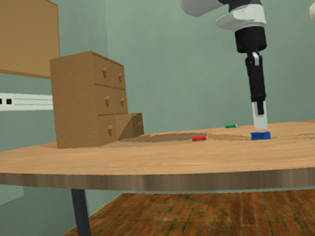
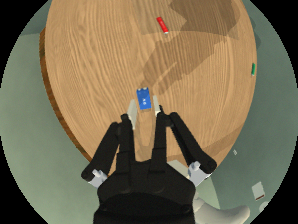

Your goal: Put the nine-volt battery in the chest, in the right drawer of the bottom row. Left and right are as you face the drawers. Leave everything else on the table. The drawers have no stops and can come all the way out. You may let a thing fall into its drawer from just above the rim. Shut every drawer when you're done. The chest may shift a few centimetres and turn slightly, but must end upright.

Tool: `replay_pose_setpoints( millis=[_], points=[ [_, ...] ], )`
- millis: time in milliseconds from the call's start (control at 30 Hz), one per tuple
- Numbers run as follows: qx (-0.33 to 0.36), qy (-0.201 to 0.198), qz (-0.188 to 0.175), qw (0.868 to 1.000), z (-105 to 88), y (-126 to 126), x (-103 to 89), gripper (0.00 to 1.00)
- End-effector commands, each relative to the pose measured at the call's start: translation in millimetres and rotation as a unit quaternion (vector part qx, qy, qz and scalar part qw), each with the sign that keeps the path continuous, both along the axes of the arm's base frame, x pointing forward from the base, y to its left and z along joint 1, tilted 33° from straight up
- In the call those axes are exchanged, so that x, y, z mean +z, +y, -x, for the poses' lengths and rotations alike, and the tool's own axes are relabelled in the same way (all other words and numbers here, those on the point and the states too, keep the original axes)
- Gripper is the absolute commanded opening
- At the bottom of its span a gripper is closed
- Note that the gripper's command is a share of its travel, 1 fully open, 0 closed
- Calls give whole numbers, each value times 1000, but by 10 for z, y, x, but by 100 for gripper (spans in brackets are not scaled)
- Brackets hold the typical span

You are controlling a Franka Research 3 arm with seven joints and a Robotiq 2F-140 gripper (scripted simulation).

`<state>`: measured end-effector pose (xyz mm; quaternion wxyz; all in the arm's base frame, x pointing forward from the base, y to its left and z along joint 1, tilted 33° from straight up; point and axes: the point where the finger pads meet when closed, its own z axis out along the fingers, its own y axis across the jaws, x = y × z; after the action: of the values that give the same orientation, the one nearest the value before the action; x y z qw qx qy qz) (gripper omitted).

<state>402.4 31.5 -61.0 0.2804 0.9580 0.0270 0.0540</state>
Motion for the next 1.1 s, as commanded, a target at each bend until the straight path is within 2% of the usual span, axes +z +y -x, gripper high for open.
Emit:
replay_pose_setpoints(
  millis=[0,1067],
  points=[
    [-1,-4,-3,1000,-39,-1,-18,33],
    [-1,-4,-3,1000,-54,-4,-17,33]
  ],
)
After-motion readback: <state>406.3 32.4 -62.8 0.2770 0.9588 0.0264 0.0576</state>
